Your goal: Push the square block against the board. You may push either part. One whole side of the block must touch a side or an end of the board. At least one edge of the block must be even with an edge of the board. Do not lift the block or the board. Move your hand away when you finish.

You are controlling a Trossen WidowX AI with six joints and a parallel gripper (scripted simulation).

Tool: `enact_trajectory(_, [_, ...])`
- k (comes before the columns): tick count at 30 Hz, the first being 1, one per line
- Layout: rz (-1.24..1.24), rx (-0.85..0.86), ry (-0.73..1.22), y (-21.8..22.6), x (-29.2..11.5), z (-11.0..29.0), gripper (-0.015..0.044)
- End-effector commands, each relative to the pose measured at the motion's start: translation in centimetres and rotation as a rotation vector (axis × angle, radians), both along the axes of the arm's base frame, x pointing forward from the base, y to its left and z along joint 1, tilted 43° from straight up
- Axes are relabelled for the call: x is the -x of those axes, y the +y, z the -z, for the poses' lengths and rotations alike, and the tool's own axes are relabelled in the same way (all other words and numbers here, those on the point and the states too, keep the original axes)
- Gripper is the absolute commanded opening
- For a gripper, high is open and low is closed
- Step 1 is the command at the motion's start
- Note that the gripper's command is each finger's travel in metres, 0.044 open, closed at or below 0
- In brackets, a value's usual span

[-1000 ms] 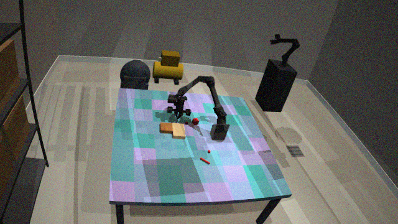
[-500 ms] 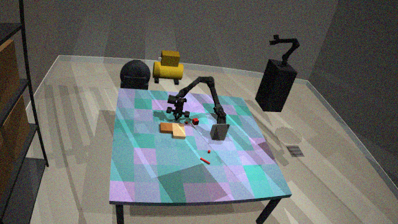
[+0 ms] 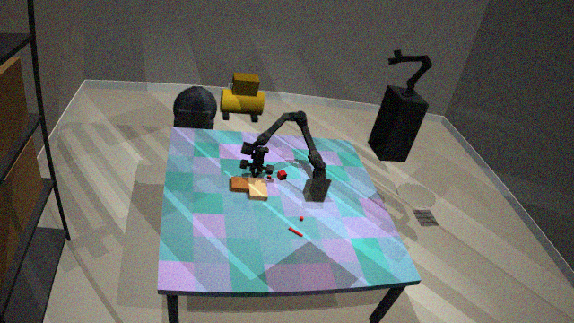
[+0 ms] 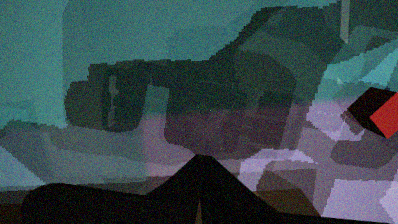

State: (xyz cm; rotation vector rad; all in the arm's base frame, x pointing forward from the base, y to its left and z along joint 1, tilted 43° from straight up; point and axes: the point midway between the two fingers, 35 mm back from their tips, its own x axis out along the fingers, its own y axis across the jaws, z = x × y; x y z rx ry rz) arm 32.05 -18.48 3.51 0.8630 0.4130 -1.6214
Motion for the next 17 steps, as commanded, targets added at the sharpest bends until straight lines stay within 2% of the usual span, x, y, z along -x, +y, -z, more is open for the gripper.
enact_trajectory(1, [-0.001,-0.003,0.005,0.53,-0.23,0.80,0.0000])
enact_trajectory(17, [-0.001,-0.004,0.005,0.35,-0.25,0.65,0.0000])
